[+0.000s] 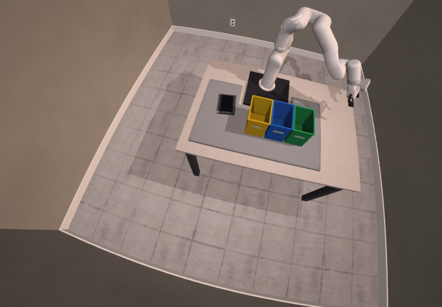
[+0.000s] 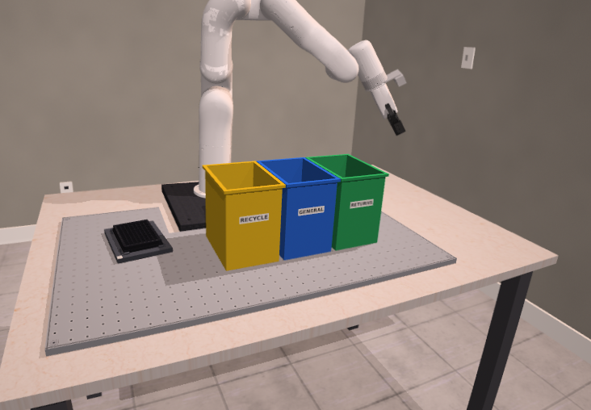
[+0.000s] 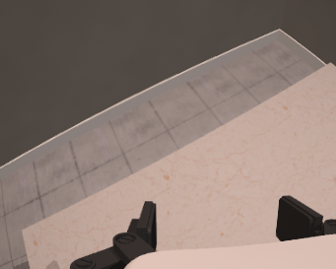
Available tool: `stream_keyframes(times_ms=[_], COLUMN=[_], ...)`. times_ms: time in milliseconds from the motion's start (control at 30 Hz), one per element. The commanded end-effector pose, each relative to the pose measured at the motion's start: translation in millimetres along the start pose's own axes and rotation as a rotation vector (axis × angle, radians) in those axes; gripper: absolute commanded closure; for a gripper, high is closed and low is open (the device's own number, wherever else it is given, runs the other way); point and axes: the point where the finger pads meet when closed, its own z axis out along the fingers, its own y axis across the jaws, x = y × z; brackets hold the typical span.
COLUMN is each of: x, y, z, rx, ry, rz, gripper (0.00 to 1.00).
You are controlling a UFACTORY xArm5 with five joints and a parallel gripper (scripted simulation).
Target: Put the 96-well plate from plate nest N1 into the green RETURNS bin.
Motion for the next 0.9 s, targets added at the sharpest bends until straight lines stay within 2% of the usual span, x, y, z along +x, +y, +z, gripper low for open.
stream_keyframes(times_ms=[0,67,100,133,333,367,400,433,467,500,700,800,867], x=[3.1,6.0,1.3,6.2,5.6,6.3,2.6,2.5,2.4,5.9,4.0,2.9,2.9], y=[13.5,36.5,25.2,45.7,56.4,67.5,59.9,64.8,69.7,90.3,106.7,133.9,133.9], z=[-2.7,-4.4,-3.2,-5.6,-7.5,-8.8,-7.5,-8.3,-9.0,-12.4,-15.9,-21.0,-21.0], rx=[-0.014,-0.043,-0.071,-0.053,-0.063,-0.076,-0.111,-0.12,-0.12,-0.102,-0.117,-0.148,-0.148], ry=[0.001,-0.023,-0.028,-0.028,-0.026,-0.038,-0.051,-0.056,-0.056,-0.054,-0.052,-0.082,-0.082], rz=[0.007,0.054,0.064,0.064,0.064,0.088,0.112,0.122,0.122,0.123,0.122,0.183,0.183], gripper=[0.0,0.0,0.0,0.0,0.0,0.0,0.0,0.0,0.0,0.0,0.0,0.0,0.0])
